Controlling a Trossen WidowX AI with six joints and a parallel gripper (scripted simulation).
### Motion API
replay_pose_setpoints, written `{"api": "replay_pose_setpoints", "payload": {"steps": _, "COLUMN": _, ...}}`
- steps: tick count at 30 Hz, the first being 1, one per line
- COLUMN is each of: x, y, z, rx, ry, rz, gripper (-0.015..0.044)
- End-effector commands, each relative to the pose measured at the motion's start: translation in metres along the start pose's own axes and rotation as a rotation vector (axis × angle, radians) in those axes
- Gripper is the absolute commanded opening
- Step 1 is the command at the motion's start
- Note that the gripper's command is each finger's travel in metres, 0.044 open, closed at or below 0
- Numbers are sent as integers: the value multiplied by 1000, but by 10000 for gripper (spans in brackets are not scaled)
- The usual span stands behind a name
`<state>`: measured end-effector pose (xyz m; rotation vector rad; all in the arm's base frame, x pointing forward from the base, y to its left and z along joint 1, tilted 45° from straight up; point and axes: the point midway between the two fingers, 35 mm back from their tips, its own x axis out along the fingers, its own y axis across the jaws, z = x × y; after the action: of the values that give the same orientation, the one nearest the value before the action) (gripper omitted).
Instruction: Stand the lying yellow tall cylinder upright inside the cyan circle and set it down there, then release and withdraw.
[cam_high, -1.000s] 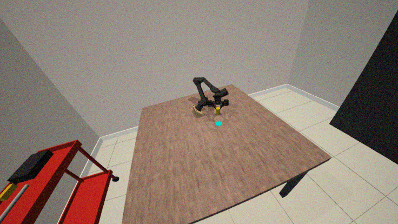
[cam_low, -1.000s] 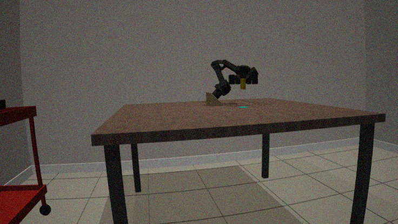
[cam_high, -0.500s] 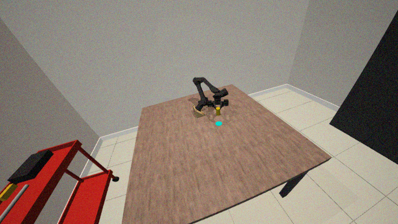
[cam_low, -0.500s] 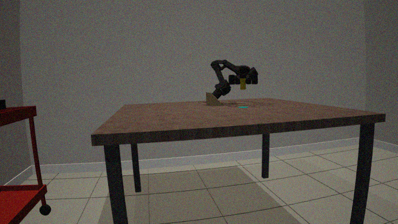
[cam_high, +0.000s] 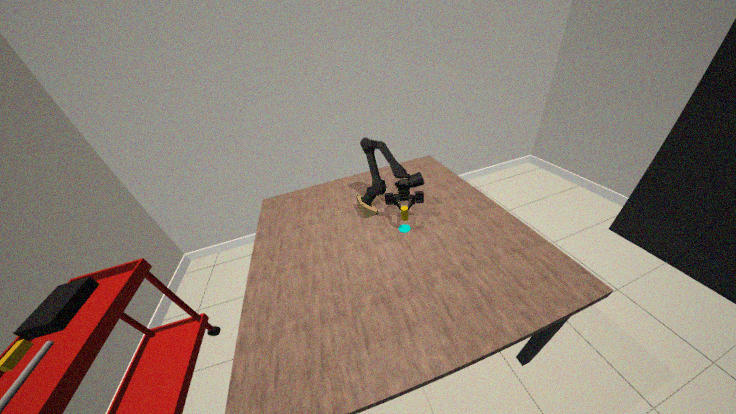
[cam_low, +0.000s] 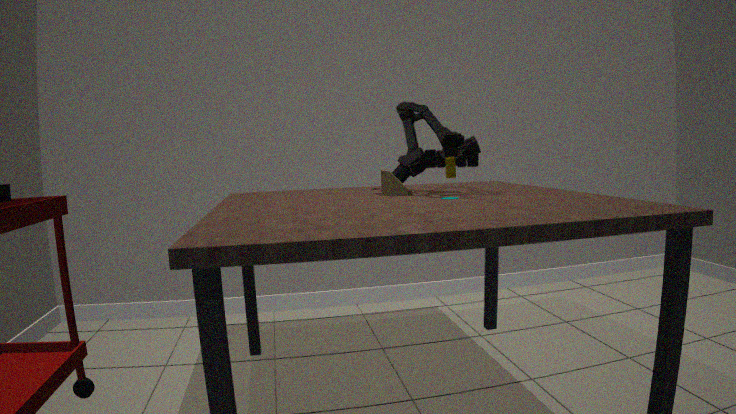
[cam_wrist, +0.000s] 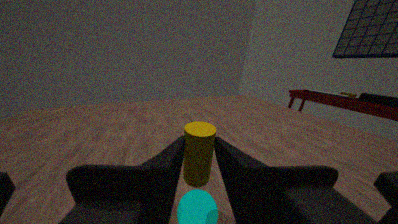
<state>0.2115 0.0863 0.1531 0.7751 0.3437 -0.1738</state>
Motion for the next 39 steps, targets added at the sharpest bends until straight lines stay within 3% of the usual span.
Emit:
{"api": "replay_pose_setpoints", "payload": {"steps": 1, "x": 2, "y": -3, "z": -12, "rx": -1, "ry": -5, "rz": -8, "gripper": 105}}
{"api": "replay_pose_setpoints", "payload": {"steps": 24, "x": 1, "y": -6, "z": -68, "rx": -9, "ry": -8, "rz": 12, "gripper": 105}}
{"api": "replay_pose_setpoints", "payload": {"steps": 36, "x": 1, "y": -6, "z": -69, "rx": -9, "ry": -7, "rz": 12, "gripper": 105}}
{"api": "replay_pose_setpoints", "payload": {"steps": 39, "x": 1, "y": -6, "z": -69, "rx": -9, "ry": -7, "rz": 12, "gripper": 184}}
